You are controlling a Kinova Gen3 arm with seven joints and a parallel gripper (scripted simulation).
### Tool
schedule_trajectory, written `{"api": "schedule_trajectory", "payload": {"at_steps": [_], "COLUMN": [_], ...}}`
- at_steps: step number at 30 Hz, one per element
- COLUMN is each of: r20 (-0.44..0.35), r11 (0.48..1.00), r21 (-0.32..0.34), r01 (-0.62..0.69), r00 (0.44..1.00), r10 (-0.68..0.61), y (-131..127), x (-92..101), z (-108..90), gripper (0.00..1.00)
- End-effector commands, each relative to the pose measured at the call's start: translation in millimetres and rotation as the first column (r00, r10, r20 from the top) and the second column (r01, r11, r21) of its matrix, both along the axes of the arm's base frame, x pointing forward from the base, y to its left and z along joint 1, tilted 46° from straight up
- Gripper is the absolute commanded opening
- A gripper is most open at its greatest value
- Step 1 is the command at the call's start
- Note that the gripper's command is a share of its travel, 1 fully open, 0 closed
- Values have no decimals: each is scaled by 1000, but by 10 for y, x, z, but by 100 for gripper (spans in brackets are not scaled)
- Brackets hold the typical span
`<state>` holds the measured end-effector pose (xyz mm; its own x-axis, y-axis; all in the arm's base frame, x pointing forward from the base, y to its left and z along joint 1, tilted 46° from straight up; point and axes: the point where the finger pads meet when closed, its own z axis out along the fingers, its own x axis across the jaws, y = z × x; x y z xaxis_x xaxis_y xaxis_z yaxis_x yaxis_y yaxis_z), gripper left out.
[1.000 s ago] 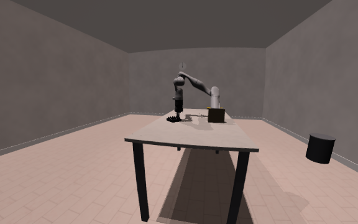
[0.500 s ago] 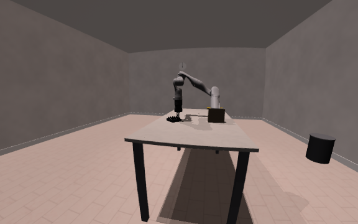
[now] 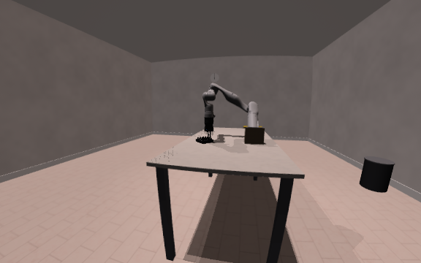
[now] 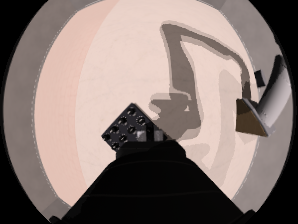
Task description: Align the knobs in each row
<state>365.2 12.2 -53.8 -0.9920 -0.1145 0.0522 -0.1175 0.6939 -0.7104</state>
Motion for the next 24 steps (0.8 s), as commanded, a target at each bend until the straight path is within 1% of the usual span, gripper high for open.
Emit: {"api": "schedule_trajectory", "payload": {"at_steps": [1,5,7,10,22,24], "r20": [34,94,94,139,297,297], "r11": [1000,996,996,991,955,955], "r21": [2,10,10,18,66,66], "r01": [29,89,89,133,290,290], "r00": [999,991,991,981,908,908], "r10": [-29,-90,-90,-135,-296,-296], "y": [9,9,9,9,9,9], "x": [4,4,4,4,4,4], "z": [4,4,4,4,4,4], "gripper": [30,30,30,30,30,30]}}
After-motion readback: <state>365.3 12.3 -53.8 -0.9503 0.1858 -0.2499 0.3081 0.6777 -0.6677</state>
